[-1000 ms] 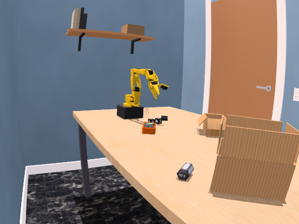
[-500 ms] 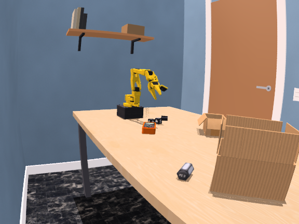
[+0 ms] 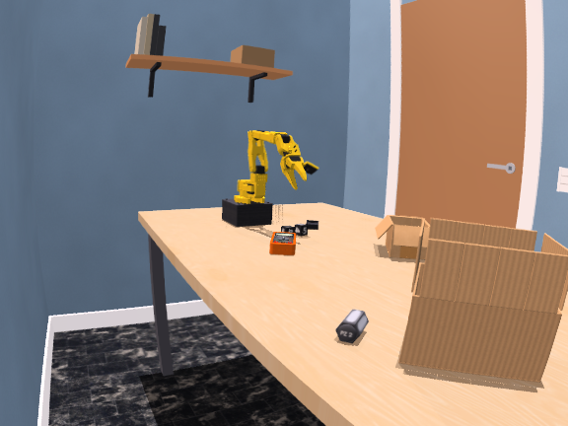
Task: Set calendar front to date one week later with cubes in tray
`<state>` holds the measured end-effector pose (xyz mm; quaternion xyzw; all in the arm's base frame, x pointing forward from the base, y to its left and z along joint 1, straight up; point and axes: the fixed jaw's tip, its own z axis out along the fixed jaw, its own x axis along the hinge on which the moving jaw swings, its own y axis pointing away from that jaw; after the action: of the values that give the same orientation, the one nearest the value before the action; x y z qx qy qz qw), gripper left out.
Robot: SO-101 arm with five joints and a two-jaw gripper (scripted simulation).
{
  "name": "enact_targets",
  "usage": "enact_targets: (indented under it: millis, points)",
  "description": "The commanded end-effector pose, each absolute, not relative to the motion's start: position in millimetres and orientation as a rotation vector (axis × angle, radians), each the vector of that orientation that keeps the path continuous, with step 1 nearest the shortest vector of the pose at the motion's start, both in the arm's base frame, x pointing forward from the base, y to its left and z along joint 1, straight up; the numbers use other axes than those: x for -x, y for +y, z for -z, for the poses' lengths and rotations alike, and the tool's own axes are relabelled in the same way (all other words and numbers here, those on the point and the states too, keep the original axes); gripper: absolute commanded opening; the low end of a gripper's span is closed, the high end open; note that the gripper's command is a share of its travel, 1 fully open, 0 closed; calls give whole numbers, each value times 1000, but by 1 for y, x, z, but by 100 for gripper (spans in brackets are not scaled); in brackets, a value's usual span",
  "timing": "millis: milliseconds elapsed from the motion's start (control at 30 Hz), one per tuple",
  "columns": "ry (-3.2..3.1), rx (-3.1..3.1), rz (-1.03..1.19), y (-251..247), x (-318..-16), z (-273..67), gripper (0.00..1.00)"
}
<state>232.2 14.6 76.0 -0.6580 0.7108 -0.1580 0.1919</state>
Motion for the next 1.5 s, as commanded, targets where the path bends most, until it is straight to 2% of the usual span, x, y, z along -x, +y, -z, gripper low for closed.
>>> enact_targets:
  millis: [0, 267, 333, 633, 1467]
  points:
    - [2022, 1870, 419, 12, -229, -67, 35]
    - [2153, 1992, 245, 11, -214, -28, 35]
    - [2153, 1992, 245, 11, -214, -28, 35]
    - [2285, 2113, 38, 10, -190, 10, 35]
    - [2317, 2143, -21, 6, -183, 20, 35]
